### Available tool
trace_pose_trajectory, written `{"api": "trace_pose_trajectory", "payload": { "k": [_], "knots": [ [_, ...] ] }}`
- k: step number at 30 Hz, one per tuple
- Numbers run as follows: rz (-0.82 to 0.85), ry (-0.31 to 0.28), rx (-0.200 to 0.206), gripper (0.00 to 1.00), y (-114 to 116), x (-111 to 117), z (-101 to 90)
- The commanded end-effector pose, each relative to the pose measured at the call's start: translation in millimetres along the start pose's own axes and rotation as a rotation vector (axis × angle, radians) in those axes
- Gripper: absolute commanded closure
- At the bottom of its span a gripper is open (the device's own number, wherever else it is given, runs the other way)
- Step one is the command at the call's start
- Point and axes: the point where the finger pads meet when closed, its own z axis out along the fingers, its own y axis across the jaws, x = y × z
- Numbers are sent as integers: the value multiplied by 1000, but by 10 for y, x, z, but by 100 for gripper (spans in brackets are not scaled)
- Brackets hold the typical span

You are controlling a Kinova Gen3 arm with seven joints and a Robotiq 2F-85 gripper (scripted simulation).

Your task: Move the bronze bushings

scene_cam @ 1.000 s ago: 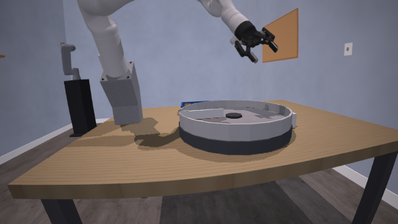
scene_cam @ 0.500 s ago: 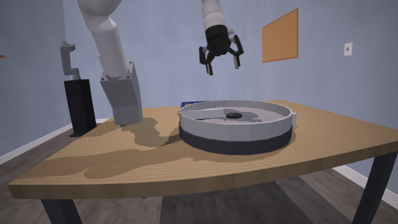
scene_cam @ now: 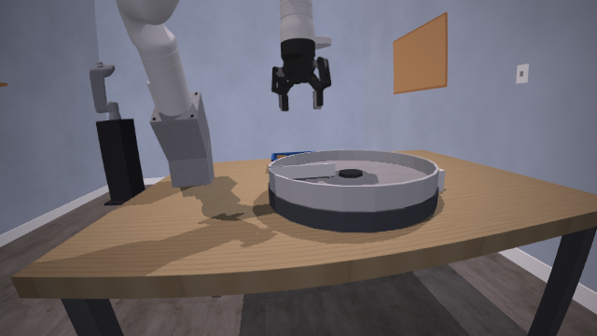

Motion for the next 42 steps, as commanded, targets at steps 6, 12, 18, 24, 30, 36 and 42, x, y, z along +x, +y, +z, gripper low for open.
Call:
{"api": "trace_pose_trajectory", "payload": {
  "k": [6, 12, 18, 24, 30, 36, 42],
  "knots": [
    [4, 7, 3, 0, 1, 7, -11],
    [4, 7, 3, 0, 1, 7, -11],
    [4, 7, 3, 88, 1, 7, -11],
    [4, 7, 3, 88, 1, 7, -11],
    [4, 7, 3, 88, 1, 7, -11],
    [4, 7, 3, 88, 1, 7, -11],
    [4, 7, 3, 88, 1, 7, -11]
  ]
}}
